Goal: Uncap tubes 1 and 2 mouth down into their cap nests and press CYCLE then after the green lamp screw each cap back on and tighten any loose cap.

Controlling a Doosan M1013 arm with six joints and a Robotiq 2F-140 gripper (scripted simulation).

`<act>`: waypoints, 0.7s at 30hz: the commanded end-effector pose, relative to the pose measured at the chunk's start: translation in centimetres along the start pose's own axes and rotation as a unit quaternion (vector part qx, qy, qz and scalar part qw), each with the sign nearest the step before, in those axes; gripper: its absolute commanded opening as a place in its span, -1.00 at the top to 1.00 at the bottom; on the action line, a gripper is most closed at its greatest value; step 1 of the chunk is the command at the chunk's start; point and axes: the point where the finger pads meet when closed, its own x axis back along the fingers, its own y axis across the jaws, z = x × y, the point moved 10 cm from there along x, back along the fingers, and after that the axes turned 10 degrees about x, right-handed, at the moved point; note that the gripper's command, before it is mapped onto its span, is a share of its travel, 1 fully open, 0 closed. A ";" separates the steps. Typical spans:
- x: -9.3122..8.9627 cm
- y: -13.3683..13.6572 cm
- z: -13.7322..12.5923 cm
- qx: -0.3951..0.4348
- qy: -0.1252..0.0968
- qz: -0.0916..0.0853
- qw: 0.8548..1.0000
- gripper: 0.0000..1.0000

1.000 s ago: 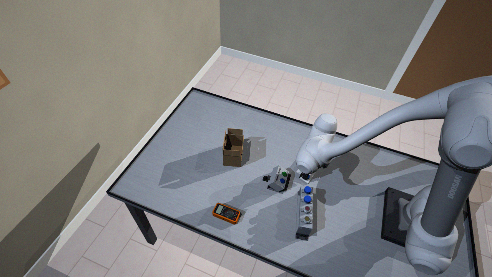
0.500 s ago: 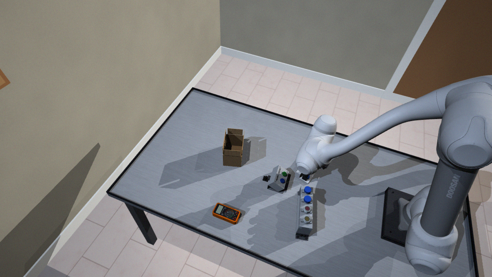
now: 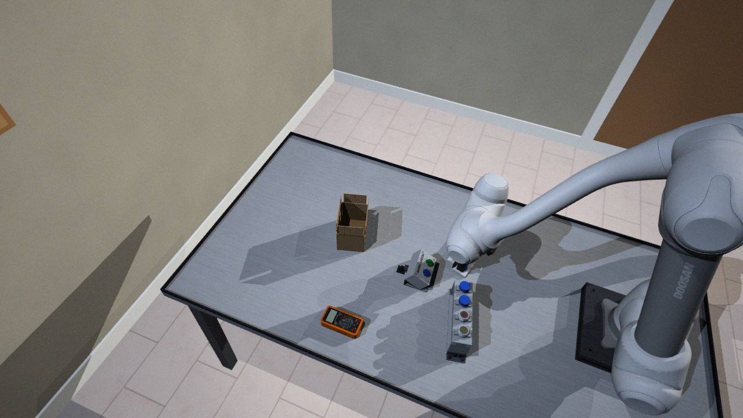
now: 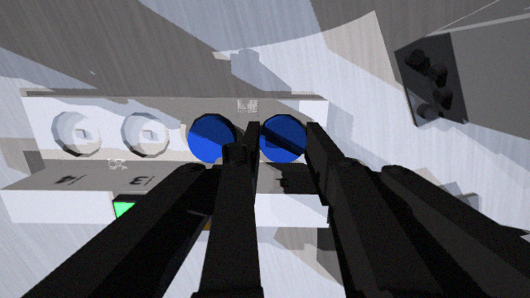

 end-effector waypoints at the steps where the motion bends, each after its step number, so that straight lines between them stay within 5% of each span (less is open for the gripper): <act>1: 0.1 0.0 0.0 0.000 -0.001 0.000 1.000 0.41; 6: 0.1 0.0 0.0 0.000 -0.001 0.000 1.000 0.41; 21: 6.6 0.0 0.0 0.000 -0.001 0.000 1.000 0.41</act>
